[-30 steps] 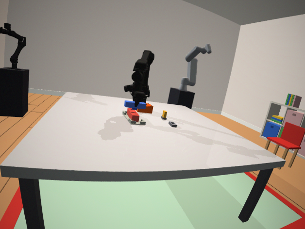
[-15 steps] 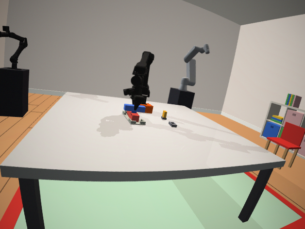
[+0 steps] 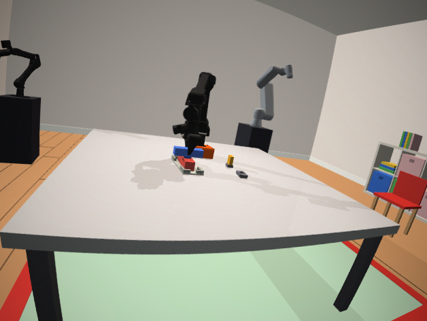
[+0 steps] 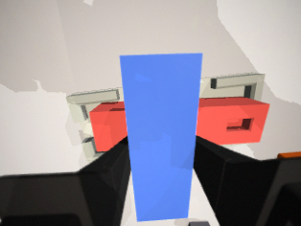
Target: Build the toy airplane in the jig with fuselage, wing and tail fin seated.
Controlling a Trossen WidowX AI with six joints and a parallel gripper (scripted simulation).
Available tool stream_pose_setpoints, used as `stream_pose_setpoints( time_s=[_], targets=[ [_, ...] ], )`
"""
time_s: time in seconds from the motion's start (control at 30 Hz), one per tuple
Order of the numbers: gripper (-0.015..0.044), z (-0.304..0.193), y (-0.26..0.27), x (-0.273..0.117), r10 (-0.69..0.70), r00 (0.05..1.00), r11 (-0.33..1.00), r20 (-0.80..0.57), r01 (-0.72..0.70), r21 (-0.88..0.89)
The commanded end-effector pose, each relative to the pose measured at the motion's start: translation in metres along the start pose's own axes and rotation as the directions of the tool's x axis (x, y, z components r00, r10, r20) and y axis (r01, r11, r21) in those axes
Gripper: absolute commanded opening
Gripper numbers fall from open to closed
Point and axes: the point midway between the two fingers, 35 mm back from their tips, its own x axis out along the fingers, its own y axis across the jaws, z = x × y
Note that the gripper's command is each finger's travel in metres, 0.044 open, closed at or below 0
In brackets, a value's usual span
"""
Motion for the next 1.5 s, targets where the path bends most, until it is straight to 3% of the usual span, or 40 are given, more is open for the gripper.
stream_pose_setpoints(
  time_s=[0.0,0.07,0.57,0.87,1.1,1.3,1.37,1.47],
  targets=[
    [0.0104,0.0,0.0,0.0,0.0,1.0,1.0,0.0,0.0,0.0],
    [0.0051,0.0,0.0,0.0,0.0,1.0,1.0,0.0,0.0,0.0],
    [0.044,0.0,0.0,0.0,0.0,1.0,1.0,0.0,0.0,0.0],
    [0.044,0.0,0.0,-0.002,0.0,1.0,1.0,0.0,0.0,0.0],
    [0.044,0.0,0.001,-0.082,-0.004,1.0,1.0,-0.001,0.004,0.002],
    [0.044,0.001,0.003,-0.085,-0.004,1.0,1.0,-0.001,0.004,0.002],
    [0.044,0.001,0.003,-0.085,-0.004,1.0,0.998,-0.001,0.004,-0.063],
    [0.044,0.001,0.003,-0.084,-0.004,1.0,0.942,-0.001,0.004,-0.336]
  ],
)
